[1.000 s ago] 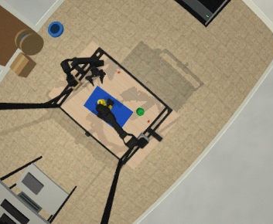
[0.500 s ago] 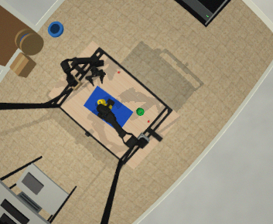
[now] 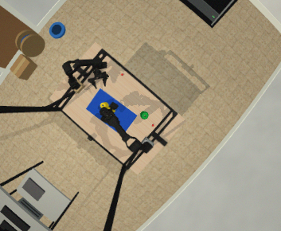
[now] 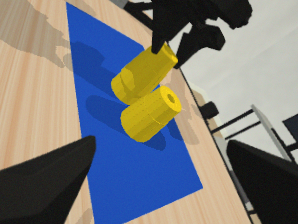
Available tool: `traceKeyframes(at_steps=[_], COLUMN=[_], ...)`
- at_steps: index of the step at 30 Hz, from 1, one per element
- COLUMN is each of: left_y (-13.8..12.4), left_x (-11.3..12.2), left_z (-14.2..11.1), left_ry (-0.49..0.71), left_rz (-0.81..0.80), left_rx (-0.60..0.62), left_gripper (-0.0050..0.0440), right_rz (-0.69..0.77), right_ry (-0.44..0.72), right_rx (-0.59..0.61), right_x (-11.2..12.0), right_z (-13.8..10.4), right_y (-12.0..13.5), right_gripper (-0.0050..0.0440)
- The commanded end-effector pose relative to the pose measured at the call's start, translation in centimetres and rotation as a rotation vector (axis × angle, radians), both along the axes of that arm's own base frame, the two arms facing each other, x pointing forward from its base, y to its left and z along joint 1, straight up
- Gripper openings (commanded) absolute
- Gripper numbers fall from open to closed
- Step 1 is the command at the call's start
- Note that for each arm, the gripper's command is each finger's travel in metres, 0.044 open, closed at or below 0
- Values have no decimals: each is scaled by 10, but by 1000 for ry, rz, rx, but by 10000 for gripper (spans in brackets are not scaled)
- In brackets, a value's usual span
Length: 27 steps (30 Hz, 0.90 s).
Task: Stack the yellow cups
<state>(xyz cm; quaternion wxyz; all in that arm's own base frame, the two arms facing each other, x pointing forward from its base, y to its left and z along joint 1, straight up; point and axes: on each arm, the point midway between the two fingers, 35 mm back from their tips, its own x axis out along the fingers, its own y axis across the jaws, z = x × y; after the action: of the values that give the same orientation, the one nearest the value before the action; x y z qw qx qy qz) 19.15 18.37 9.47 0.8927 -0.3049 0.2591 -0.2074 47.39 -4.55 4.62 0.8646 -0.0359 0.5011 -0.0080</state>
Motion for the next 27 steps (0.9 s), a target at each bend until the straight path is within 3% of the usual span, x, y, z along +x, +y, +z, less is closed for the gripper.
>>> traceKeyframes(at_steps=[1, 10, 17, 25, 27], left_y=[0, 0, 0, 0, 0], left_x=[0, 0, 0, 0, 0], left_z=[0, 0, 0, 0, 0], left_ry=[-3, -3, -3, -3, -3], left_rz=[1, 1, 1, 1, 1], left_rx=[1, 1, 1, 1, 1], left_gripper=[440, 440, 440, 440, 440], right_rz=[6, 6, 6, 6, 6], right_ry=[0, 0, 0, 0, 0], right_rx=[2, 2, 2, 2, 2], right_x=[0, 0, 0, 0, 0], right_z=[-1, -1, -1, 7, 7], right_y=[1, 1, 1, -1, -1], right_gripper=[267, 207, 200, 8, 0])
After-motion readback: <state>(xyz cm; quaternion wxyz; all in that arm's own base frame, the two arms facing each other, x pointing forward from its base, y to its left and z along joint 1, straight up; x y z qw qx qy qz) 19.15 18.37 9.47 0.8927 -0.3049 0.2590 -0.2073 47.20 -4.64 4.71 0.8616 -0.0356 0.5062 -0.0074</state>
